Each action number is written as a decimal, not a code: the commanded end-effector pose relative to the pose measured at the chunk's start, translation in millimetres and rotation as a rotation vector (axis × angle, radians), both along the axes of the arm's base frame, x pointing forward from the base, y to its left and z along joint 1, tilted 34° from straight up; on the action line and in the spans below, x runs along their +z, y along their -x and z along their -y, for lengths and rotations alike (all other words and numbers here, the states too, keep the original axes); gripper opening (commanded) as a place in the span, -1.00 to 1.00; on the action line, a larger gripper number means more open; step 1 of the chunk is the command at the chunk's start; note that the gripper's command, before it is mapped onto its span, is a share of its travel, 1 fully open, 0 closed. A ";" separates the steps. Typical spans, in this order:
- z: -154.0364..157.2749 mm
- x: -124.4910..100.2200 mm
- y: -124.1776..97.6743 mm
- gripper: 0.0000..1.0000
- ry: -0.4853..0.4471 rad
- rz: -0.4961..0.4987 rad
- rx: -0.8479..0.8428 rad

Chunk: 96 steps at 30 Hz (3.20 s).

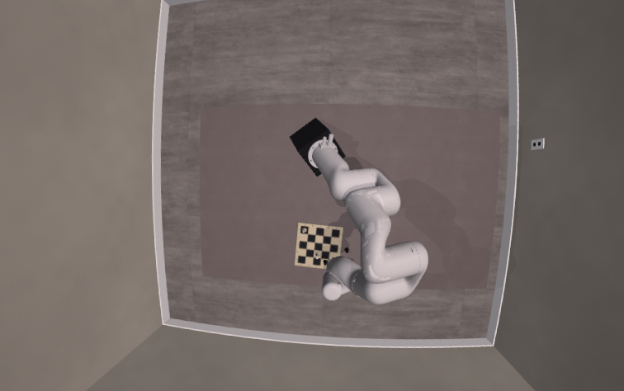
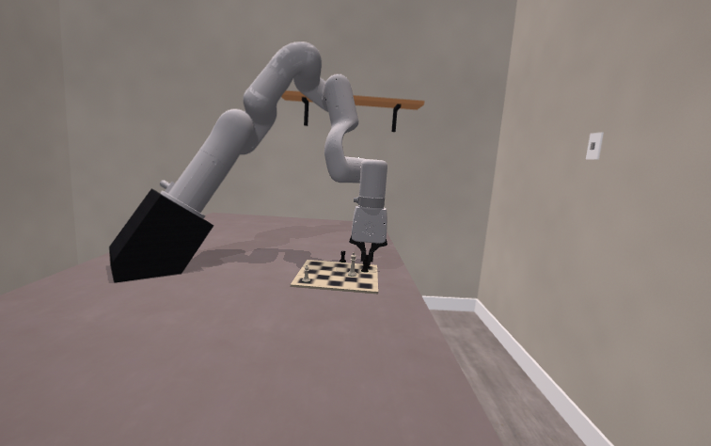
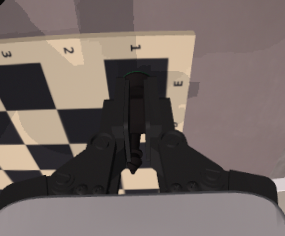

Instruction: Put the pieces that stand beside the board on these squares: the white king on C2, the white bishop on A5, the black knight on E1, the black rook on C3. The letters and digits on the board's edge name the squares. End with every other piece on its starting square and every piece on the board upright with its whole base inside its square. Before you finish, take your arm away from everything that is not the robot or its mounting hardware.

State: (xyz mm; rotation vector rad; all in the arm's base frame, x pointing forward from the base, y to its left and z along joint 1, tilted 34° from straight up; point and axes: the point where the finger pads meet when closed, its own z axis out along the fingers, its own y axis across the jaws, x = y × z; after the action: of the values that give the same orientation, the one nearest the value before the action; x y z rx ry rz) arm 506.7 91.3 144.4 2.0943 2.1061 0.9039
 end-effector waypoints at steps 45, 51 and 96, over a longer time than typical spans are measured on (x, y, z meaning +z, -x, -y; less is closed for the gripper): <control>12.2 28.3 12.8 -0.25 0.000 0.003 -0.001; 24.3 55.3 26.5 -0.25 0.000 0.003 -0.001; 21.8 72.6 46.1 1.00 -0.081 -0.070 -0.163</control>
State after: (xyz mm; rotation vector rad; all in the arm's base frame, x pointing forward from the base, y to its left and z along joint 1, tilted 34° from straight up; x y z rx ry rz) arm 464.8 63.5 217.2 2.2072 2.0265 0.9181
